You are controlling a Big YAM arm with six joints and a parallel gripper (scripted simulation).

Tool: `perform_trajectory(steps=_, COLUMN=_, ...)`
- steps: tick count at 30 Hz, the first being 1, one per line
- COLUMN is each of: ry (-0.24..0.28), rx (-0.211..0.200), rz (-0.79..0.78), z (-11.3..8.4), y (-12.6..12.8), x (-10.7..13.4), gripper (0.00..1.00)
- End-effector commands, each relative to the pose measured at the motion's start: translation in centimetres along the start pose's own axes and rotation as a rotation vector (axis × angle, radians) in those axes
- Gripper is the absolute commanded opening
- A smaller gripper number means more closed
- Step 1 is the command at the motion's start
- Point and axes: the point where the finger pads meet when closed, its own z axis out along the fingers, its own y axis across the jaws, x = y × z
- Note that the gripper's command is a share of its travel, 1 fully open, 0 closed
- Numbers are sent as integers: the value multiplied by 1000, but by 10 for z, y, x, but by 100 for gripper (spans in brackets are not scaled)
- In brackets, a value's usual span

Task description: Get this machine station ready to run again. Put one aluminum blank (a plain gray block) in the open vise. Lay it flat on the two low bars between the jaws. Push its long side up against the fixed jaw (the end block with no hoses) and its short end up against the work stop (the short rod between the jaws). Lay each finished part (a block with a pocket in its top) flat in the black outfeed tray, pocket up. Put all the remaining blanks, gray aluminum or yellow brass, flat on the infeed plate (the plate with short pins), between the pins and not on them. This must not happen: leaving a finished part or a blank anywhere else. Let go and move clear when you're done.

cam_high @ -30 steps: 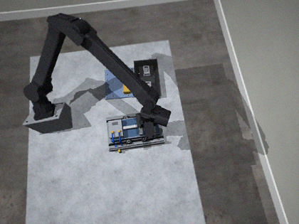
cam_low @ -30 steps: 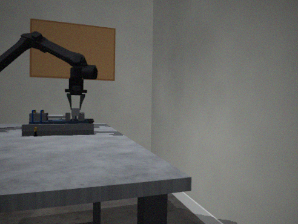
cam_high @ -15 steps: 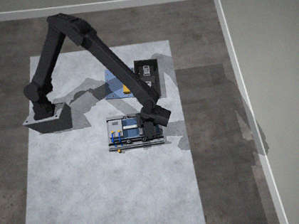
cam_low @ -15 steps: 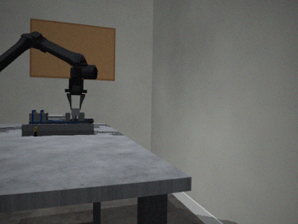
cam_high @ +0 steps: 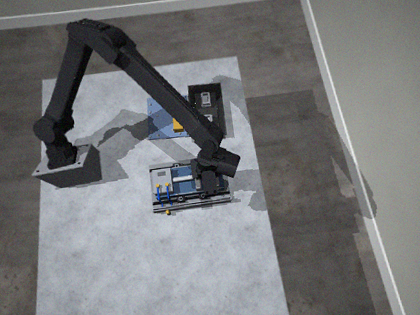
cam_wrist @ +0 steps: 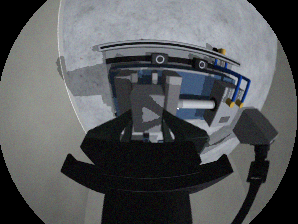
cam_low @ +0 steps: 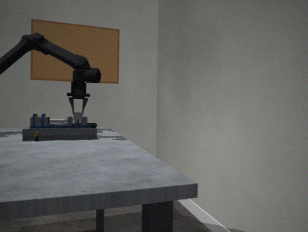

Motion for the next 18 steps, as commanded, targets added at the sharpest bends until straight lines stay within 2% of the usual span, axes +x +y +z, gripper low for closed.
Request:
perform_trajectory(steps=1, ry=-20, rx=-42, rz=-24, z=-13, y=16, x=3, gripper=0)
perform_trajectory(steps=18, ry=-21, rx=-39, rz=-33, z=-13, y=17, x=10, gripper=0)
